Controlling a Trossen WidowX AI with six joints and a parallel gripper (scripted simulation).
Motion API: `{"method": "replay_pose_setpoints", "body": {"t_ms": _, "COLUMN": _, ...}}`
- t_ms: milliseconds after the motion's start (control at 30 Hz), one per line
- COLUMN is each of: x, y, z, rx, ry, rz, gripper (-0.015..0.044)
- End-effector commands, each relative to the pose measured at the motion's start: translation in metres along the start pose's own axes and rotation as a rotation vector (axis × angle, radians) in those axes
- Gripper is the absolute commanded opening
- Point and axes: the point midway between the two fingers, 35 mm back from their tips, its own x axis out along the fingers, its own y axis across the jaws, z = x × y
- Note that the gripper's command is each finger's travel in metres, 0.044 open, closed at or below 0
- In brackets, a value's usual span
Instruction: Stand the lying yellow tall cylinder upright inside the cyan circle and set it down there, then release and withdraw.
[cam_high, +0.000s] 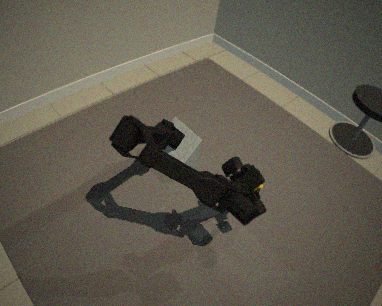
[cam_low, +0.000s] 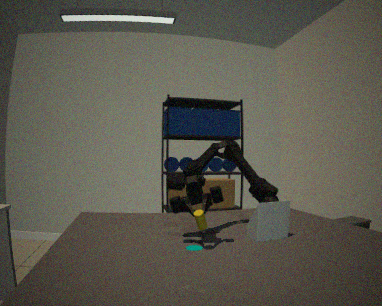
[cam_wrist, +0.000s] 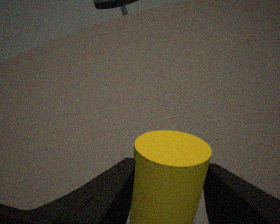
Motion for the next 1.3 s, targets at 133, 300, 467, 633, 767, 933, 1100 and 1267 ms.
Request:
{"method": "replay_pose_setpoints", "body": {"t_ms": 133, "x": -0.004, "y": 0.001, "z": 0.002, "rx": -0.027, "ry": -0.063, "rz": -0.013, "gripper": 0.0105}}
{"method": "replay_pose_setpoints", "body": {"t_ms": 300, "x": -0.006, "y": 0.001, "z": 0.003, "rx": -0.040, "ry": -0.099, "rz": -0.024, "gripper": 0.0105}}
{"method": "replay_pose_setpoints", "body": {"t_ms": 467, "x": -0.008, "y": 0.000, "z": 0.003, "rx": -0.054, "ry": -0.134, "rz": -0.035, "gripper": 0.0105}}
{"method": "replay_pose_setpoints", "body": {"t_ms": 633, "x": -0.011, "y": 0.000, "z": 0.003, "rx": -0.068, "ry": -0.169, "rz": -0.048, "gripper": 0.0105}}
{"method": "replay_pose_setpoints", "body": {"t_ms": 767, "x": -0.013, "y": -0.001, "z": 0.003, "rx": -0.080, "ry": -0.196, "rz": -0.059, "gripper": 0.0105}}
{"method": "replay_pose_setpoints", "body": {"t_ms": 933, "x": -0.016, "y": -0.001, "z": 0.004, "rx": -0.095, "ry": -0.230, "rz": -0.074, "gripper": 0.0105}}
{"method": "replay_pose_setpoints", "body": {"t_ms": 1100, "x": -0.019, "y": -0.001, "z": 0.004, "rx": -0.112, "ry": -0.263, "rz": -0.089, "gripper": 0.0105}}
{"method": "replay_pose_setpoints", "body": {"t_ms": 1267, "x": -0.022, "y": -0.001, "z": 0.004, "rx": -0.129, "ry": -0.296, "rz": -0.106, "gripper": 0.0105}}
